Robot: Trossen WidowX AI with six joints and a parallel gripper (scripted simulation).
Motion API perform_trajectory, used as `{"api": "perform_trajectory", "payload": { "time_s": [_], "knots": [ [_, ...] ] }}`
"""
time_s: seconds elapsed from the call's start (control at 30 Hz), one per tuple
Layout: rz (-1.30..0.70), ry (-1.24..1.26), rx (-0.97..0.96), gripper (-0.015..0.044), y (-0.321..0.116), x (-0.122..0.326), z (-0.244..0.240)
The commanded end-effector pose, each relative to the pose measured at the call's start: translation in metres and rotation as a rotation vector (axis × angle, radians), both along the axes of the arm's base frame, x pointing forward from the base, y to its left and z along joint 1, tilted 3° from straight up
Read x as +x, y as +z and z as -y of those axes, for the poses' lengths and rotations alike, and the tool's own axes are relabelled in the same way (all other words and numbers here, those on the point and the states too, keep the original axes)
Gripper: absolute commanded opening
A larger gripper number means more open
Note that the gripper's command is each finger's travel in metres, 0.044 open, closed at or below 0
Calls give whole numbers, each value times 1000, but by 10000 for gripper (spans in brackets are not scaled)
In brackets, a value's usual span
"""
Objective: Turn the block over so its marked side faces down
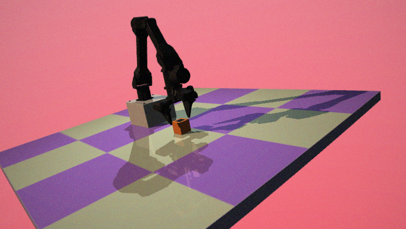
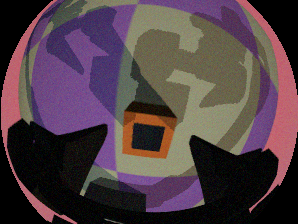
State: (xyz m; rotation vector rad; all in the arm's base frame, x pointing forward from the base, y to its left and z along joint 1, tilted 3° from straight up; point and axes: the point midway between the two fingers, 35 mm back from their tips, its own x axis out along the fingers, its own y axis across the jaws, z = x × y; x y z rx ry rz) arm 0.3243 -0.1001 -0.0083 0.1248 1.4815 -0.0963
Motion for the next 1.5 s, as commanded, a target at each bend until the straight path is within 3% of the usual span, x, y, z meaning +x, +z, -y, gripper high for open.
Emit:
{"api": "perform_trajectory", "payload": {
  "time_s": [0.0, 0.27, 0.5, 1.17, 1.33, 1.47],
  "knots": [
    [-11, -6, 7, 440, -10, -2, -1],
    [-11, -6, 7, 440, -20, -2, -2],
    [-11, -6, 7, 256, -20, -2, -2],
    [-11, -6, 7, 123, -20, -2, -2],
    [-10, -5, 6, 0, 2, -3, -1],
    [-11, -6, 7, 0, 10, -4, -1]
  ]
}}
